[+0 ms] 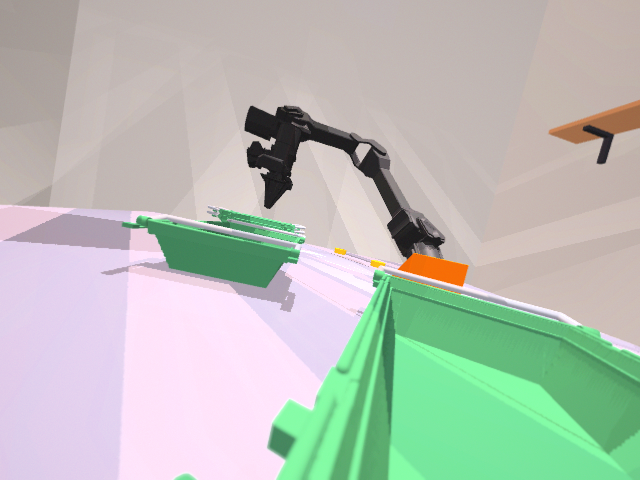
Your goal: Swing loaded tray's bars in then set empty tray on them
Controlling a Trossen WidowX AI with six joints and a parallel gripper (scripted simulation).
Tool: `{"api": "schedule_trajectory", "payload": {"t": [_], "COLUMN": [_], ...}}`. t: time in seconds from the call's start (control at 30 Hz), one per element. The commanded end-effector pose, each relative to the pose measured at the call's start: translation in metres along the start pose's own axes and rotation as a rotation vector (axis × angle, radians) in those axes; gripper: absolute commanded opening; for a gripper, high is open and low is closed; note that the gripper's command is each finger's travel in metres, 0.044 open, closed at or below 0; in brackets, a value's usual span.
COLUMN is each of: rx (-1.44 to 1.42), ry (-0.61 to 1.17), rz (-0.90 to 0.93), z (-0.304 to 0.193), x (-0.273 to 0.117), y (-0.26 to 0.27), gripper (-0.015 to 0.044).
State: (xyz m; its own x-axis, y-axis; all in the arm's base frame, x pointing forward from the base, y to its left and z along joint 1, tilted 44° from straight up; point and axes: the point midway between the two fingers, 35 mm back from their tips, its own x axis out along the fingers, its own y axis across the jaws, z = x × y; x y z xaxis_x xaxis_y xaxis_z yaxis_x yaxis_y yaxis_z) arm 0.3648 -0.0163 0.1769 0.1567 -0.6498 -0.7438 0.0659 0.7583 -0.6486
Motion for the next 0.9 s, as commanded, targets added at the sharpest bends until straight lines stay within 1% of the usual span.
{"api": "schedule_trajectory", "payload": {"t": [0.0, 0.3, 0.77, 0.87], "rx": [-0.016, -0.016, -0.015, -0.015], "ry": [0.09, 0.09, 0.089, 0.089], "rz": [-0.046, -0.046, -0.048, -0.048], "z": [-0.009, -0.009, -0.013, -0.014], "x": [0.015, 0.021, 0.069, 0.074], "y": [-0.008, -0.008, -0.011, -0.011], "gripper": [0.0083, 0.0083, 0.0083, 0.0083]}}
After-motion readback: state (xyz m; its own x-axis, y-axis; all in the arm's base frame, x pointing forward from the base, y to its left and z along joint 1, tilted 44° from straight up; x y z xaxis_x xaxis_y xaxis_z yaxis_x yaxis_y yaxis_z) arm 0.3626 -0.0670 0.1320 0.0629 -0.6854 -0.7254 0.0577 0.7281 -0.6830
